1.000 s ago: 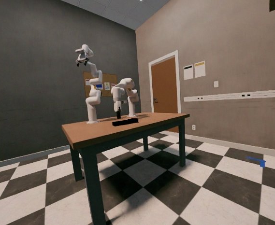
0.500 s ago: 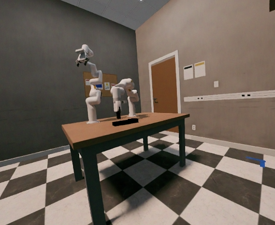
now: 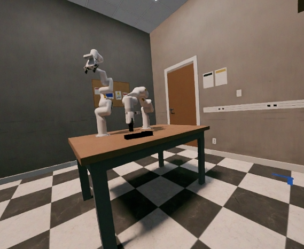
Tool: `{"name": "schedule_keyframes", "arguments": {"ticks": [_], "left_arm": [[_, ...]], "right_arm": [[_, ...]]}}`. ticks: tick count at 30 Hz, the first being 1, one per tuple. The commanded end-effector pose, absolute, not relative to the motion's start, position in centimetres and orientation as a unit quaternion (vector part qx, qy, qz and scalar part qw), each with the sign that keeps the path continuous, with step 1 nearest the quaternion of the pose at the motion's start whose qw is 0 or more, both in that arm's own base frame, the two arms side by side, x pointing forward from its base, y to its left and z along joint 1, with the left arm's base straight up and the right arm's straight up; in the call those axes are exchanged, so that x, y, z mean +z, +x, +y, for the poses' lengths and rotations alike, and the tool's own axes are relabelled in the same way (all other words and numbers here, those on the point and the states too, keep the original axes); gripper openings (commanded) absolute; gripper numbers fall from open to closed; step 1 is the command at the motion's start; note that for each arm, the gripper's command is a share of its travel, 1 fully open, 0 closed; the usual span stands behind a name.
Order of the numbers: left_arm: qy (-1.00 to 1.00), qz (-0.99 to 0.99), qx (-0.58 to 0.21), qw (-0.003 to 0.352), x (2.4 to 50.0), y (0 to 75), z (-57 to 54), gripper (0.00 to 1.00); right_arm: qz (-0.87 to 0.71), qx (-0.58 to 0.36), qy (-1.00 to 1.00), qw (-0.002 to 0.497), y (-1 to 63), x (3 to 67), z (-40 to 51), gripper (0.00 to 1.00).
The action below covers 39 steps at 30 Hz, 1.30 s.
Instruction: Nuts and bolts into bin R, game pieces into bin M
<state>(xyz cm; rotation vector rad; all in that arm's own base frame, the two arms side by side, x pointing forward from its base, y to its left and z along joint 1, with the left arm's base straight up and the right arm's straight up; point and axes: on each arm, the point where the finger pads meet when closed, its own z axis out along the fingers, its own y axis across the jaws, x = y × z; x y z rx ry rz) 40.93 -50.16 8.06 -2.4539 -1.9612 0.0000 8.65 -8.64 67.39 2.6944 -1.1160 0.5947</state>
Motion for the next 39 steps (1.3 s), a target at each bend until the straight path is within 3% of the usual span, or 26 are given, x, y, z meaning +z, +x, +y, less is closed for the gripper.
{"name": "schedule_keyframes", "arguments": {"ticks": [1,39], "left_arm": [[-0.781,-0.624,0.0,-0.002,8.3,41.0,-50.3,0.11],[-0.781,-0.624,0.0,-0.002,3.9,41.0,-50.3,0.11]], "right_arm": [[-0.374,0.2,0.902,0.083,8.7,67.4,-8.7,1.0],[-0.374,0.2,0.902,0.083,8.7,67.4,-8.7,1.0]]}}
